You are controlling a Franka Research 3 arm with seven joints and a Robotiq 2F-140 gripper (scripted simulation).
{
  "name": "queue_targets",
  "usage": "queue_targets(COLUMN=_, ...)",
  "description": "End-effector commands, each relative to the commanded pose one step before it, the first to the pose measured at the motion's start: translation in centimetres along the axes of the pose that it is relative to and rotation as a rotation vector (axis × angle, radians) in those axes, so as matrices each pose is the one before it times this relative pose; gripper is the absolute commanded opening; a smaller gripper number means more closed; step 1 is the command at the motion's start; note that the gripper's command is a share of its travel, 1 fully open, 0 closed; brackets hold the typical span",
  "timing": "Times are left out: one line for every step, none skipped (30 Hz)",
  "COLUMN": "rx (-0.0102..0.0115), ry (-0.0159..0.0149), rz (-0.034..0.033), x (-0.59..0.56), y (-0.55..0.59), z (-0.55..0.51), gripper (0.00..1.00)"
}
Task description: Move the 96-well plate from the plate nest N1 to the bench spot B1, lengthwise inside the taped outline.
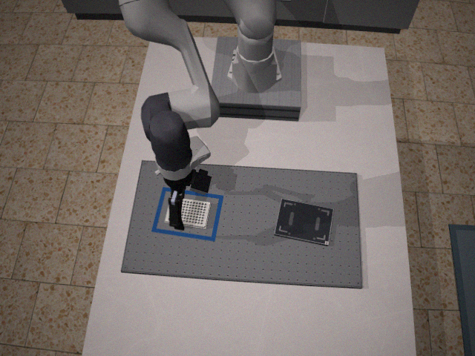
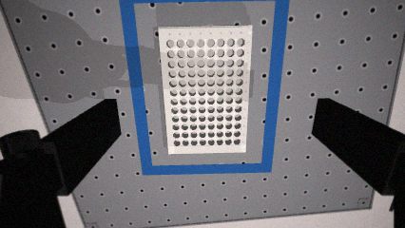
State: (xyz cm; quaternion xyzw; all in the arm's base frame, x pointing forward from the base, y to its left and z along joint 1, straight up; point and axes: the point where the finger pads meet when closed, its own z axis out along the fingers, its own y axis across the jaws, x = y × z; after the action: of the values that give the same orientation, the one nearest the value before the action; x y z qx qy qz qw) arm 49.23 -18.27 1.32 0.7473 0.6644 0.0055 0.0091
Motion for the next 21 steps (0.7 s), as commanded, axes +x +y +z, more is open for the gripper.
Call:
queue_targets(rx=0.01383, ry=0.00083, rz=-0.01465, x=-0.032, y=-0.478, z=-0.67, gripper=1.0)
queue_targets(rx=0.0, ry=0.0, rz=0.0, x=0.0, y=0.0, z=-0.267, gripper=1.0)
queue_targets(rx=0.0, ry=0.0, rz=0.0, x=0.0, y=0.0, z=-0.267, gripper=1.0)
queue_targets(rx=0.0, ry=0.0, rz=0.0, x=0.0, y=0.0, z=-0.267, gripper=1.0)
queue_targets(rx=0.0, ry=0.0, rz=0.0, x=0.0, y=0.0, z=-0.267, gripper=1.0)
queue_targets(rx=0.0, ry=0.0, rz=0.0, x=0.0, y=0.0, z=-0.217, gripper=1.0)
queue_targets(rx=0.0, ry=0.0, rz=0.0, x=0.0, y=0.0, z=0.0, gripper=1.0)
queue_targets(rx=0.0, ry=0.0, rz=0.0, x=0.0, y=0.0, z=0.0, gripper=1.0)
queue_targets(rx=0.0, ry=0.0, rz=0.0, x=0.0, y=0.0, z=0.0, gripper=1.0)
queue_targets(rx=0.0, ry=0.0, rz=0.0, x=0.0, y=0.0, z=0.0, gripper=1.0)
queue_targets(rx=0.0, ry=0.0, rz=0.0, x=0.0, y=0.0, z=0.0, gripper=1.0)
queue_targets(rx=0.0, ry=0.0, rz=0.0, x=0.0, y=0.0, z=0.0, gripper=1.0)
queue_targets(rx=0.0, ry=0.0, rz=0.0, x=0.0, y=0.0, z=0.0, gripper=1.0)
queue_targets(rx=0.0, ry=0.0, rz=0.0, x=0.0, y=0.0, z=0.0, gripper=1.0)
queue_targets(rx=0.0, ry=0.0, rz=0.0, x=0.0, y=0.0, z=0.0, gripper=1.0)
queue_targets(rx=0.0, ry=0.0, rz=0.0, x=0.0, y=0.0, z=0.0, gripper=1.0)
queue_targets(rx=0.0, ry=0.0, rz=0.0, x=0.0, y=0.0, z=0.0, gripper=1.0)
queue_targets(rx=0.0, ry=0.0, rz=0.0, x=0.0, y=0.0, z=0.0, gripper=1.0)
queue_targets(rx=0.0, ry=0.0, rz=0.0, x=0.0, y=0.0, z=0.0, gripper=1.0)
queue_targets(rx=0.0, ry=0.0, rz=0.0, x=0.0, y=0.0, z=0.0, gripper=1.0)
queue_targets(rx=0.0, ry=0.0, rz=0.0, x=0.0, y=0.0, z=0.0, gripper=1.0)
